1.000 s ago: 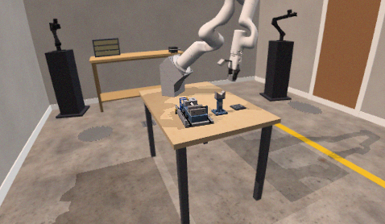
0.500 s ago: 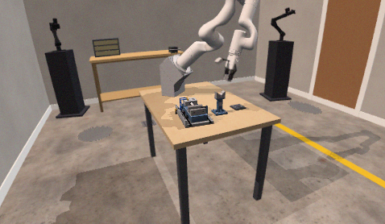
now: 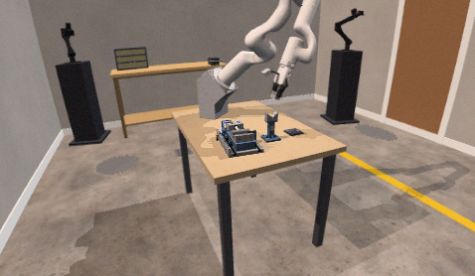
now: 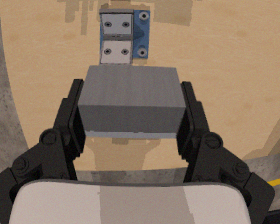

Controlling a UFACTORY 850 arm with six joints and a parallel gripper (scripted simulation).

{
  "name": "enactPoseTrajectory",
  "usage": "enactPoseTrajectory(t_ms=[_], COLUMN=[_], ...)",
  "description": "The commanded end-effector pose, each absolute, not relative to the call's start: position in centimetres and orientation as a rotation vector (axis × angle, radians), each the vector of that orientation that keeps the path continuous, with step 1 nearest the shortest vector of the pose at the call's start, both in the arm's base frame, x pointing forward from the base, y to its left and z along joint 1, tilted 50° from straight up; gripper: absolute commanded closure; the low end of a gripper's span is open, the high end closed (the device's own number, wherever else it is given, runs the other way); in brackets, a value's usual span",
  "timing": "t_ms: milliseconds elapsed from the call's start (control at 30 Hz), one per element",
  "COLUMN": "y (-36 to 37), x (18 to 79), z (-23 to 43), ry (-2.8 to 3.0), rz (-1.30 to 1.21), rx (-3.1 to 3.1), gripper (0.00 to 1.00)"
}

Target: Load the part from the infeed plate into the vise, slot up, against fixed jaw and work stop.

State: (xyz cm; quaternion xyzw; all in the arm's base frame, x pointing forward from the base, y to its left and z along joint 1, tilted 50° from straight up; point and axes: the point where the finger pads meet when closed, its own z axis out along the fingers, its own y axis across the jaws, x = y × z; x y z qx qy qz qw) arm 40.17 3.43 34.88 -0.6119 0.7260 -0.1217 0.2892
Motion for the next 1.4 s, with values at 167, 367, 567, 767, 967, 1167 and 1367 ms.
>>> enactPoseTrajectory(t_ms=[167, 367, 567, 767, 967, 1167, 1367], y=[0.4, -0.9, -2.7, -4.4, -5.3, -6.5, -7.2], x=[41.2, 41.7, 42.6, 43.6, 44.3, 45.3, 46.4], z=[34.6, 34.6, 34.8, 35.1, 35.4, 35.9, 36.4], ry=[1.991, 2.005, 2.014, 2.010, 1.999, 1.972, 1.935], rz=[-0.441, -0.494, -0.572, -0.645, -0.689, -0.743, -0.782], rx=[-1.612, -1.599, -1.576, -1.551, -1.533, -1.508, -1.485], gripper=[1.00, 1.00, 1.00, 1.00, 1.00, 1.00, 1.00])
